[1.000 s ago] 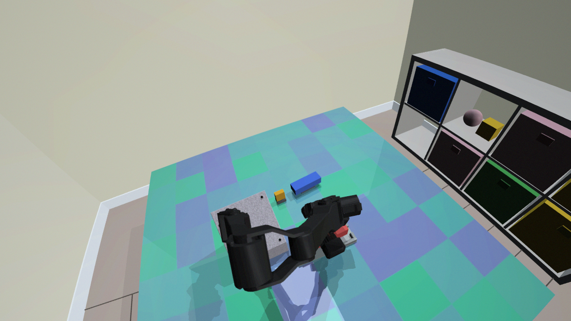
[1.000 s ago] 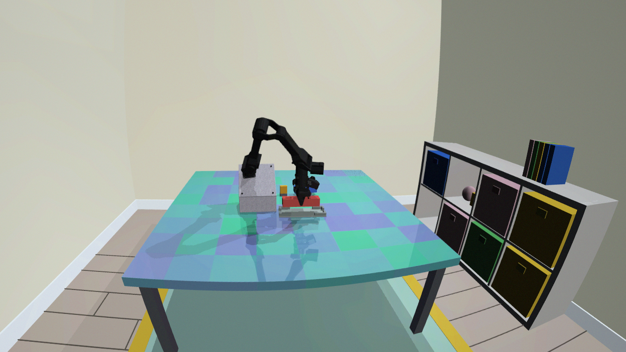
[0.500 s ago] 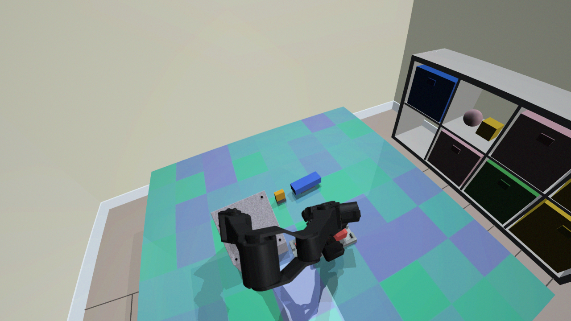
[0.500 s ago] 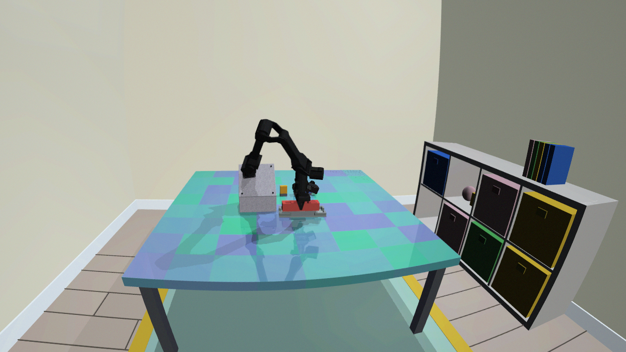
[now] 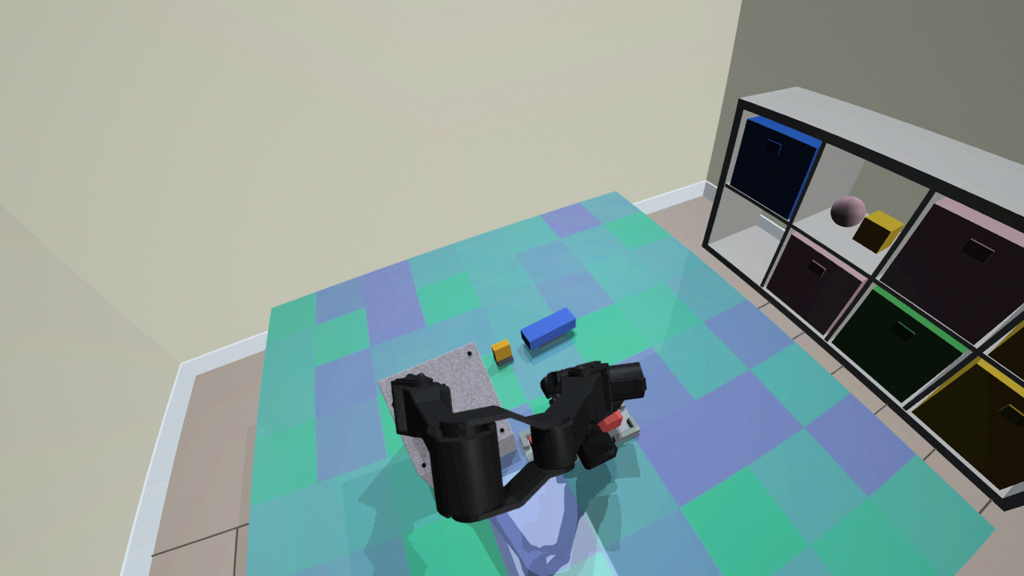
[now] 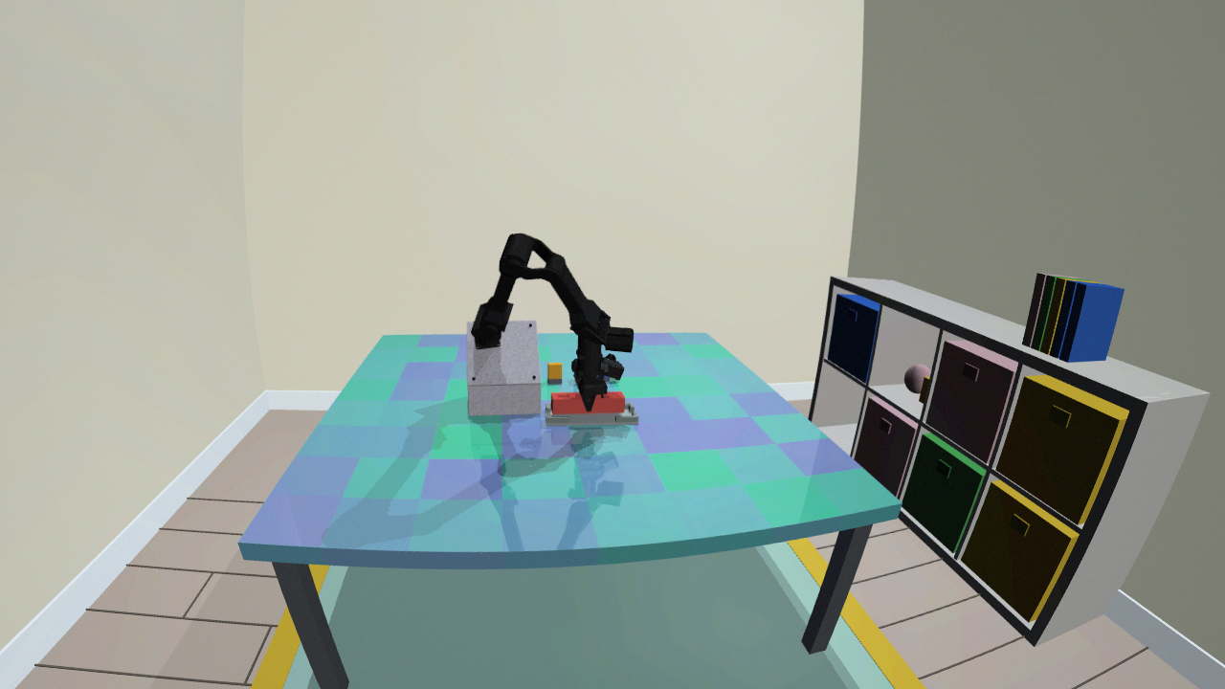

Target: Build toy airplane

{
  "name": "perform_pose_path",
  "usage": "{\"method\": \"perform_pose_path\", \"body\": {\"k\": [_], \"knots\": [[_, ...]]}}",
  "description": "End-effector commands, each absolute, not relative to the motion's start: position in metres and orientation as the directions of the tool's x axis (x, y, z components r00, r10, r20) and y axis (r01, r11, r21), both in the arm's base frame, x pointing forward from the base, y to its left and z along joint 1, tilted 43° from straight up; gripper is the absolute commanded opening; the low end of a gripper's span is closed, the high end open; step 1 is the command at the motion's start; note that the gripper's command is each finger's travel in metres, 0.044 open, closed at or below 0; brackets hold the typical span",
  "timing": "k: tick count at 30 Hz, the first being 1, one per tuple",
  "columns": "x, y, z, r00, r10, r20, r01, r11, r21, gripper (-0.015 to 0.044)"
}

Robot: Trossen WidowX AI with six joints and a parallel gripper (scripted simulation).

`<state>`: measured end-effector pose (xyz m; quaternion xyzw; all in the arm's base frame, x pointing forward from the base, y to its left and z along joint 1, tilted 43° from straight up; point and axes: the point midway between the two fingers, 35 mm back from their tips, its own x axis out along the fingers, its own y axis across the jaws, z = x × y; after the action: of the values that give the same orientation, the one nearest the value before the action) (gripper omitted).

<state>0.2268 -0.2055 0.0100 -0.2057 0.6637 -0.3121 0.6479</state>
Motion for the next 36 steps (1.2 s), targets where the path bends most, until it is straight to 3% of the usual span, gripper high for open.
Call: {"method": "perform_pose_path", "body": {"k": [1, 12, 20, 28, 36], "knots": [[0.227, -0.205, 0.011, -0.075, -0.678, -0.731, 0.133, 0.72, -0.681, 0.0163], [0.227, -0.205, 0.011, -0.075, -0.678, -0.731, 0.133, 0.72, -0.681, 0.044], [0.228, -0.204, 0.012, -0.075, -0.677, -0.732, 0.133, 0.721, -0.68, 0.044], [0.235, -0.135, 0.087, -0.07, -0.673, -0.737, 0.128, 0.726, -0.675, 0.044], [0.24, -0.13, 0.084, -0.07, -0.673, -0.736, 0.117, 0.727, -0.676, 0.044]]}}
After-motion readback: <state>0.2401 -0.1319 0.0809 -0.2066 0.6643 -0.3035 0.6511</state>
